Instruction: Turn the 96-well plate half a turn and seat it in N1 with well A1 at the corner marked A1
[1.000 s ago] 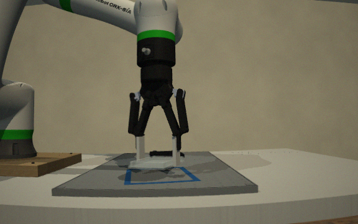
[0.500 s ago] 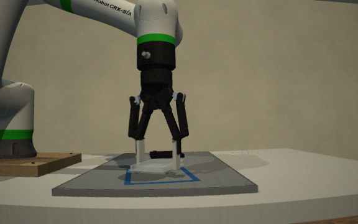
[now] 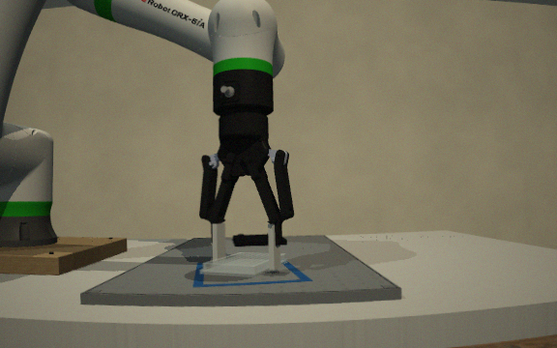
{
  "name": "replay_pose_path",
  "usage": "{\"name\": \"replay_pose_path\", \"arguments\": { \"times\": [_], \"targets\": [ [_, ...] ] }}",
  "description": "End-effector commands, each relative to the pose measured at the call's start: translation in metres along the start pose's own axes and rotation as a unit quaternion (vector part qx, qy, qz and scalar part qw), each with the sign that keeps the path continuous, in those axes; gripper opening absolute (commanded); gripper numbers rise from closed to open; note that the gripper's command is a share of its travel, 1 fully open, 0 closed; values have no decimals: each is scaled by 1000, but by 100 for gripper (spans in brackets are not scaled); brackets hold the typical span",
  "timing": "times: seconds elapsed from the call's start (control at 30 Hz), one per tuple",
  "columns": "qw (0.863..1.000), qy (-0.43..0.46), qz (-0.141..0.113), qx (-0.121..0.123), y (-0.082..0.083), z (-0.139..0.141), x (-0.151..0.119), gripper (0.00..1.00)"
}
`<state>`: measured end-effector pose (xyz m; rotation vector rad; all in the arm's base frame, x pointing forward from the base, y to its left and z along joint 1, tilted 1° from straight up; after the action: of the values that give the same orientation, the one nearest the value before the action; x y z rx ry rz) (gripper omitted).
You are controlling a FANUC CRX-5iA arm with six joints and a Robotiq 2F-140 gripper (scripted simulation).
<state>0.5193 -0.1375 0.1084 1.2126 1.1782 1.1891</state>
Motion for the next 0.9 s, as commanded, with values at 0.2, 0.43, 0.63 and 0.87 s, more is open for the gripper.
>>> {"name": "replay_pose_path", "arguments": {
  "times": [0.2, 0.43, 0.63, 0.87],
  "targets": [
    [1000, 0, 0, 0, -4, 0, 0, 0],
    [1000, 0, 0, 0, -4, 0, 0, 0],
    [1000, 0, 0, 0, -4, 0, 0, 100],
    [1000, 0, 0, 0, -4, 0, 0, 100]
  ]
}}
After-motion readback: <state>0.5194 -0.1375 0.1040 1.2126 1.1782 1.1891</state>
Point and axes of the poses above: the point where the finger pads meet when closed, its own y axis back along the fingers, its own z axis across the jaws, x = y × z, the point moved 9 cm from there along y, back along the fingers, and after that the axes turned 13 degrees about y, right-handed, at the moved point
